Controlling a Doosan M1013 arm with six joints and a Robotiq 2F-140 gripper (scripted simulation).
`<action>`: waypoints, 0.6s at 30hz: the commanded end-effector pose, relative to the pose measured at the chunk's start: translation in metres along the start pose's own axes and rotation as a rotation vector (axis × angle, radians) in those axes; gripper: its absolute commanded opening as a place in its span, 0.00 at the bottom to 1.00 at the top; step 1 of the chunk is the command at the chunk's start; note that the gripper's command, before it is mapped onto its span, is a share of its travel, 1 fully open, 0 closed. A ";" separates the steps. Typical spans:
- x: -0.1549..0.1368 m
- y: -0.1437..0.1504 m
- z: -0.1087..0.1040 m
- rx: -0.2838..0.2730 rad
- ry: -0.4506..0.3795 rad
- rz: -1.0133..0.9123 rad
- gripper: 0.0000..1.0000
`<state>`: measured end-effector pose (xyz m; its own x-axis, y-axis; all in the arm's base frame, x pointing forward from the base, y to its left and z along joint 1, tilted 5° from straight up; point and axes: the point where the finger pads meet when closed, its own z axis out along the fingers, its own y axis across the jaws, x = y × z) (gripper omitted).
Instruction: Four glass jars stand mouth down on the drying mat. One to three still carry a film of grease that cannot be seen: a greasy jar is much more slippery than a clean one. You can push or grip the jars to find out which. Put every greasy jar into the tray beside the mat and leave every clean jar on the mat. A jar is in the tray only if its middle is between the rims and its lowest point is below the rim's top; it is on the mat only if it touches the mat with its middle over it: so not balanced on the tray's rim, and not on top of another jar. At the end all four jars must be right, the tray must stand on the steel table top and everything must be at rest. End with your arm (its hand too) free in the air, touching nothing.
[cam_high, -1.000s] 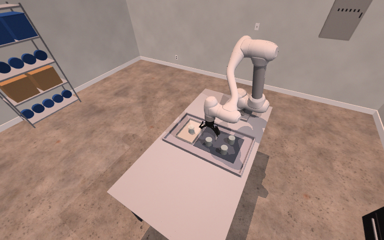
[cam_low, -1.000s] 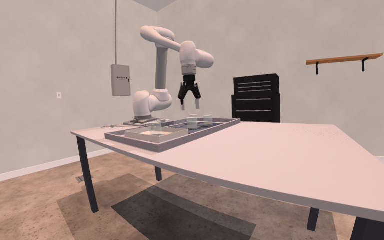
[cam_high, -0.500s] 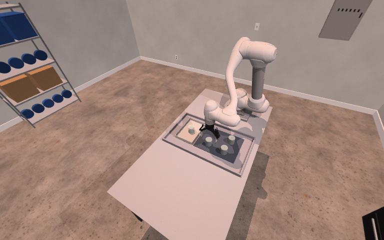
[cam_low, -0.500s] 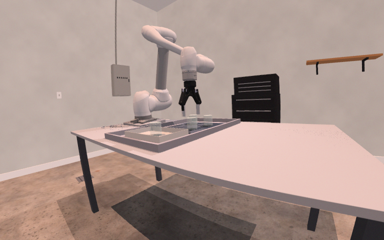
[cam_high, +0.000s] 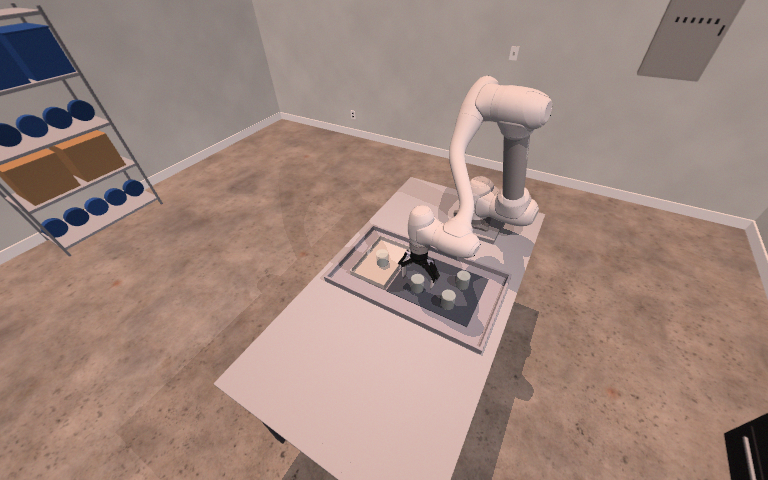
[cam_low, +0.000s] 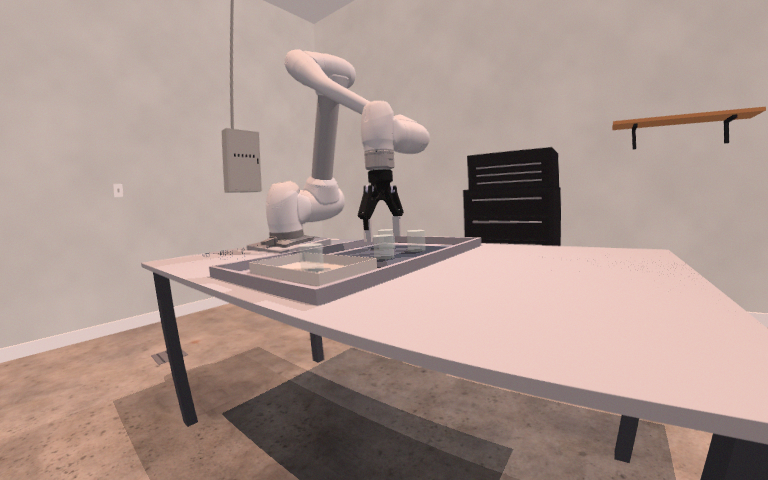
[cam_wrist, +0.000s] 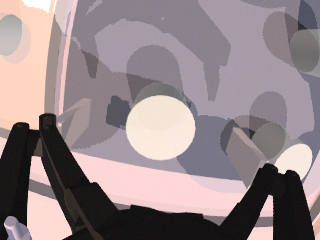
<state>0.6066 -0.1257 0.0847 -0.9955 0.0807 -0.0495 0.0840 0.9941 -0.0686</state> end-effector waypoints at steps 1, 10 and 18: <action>0.002 -0.002 0.009 0.003 0.000 0.002 1.00; 0.002 -0.002 0.026 0.003 0.000 0.002 1.00; 0.002 -0.002 0.026 0.003 0.000 0.002 0.60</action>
<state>0.6077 -0.1275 0.0619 -0.9955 0.0808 -0.0494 0.0841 0.9941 -0.0688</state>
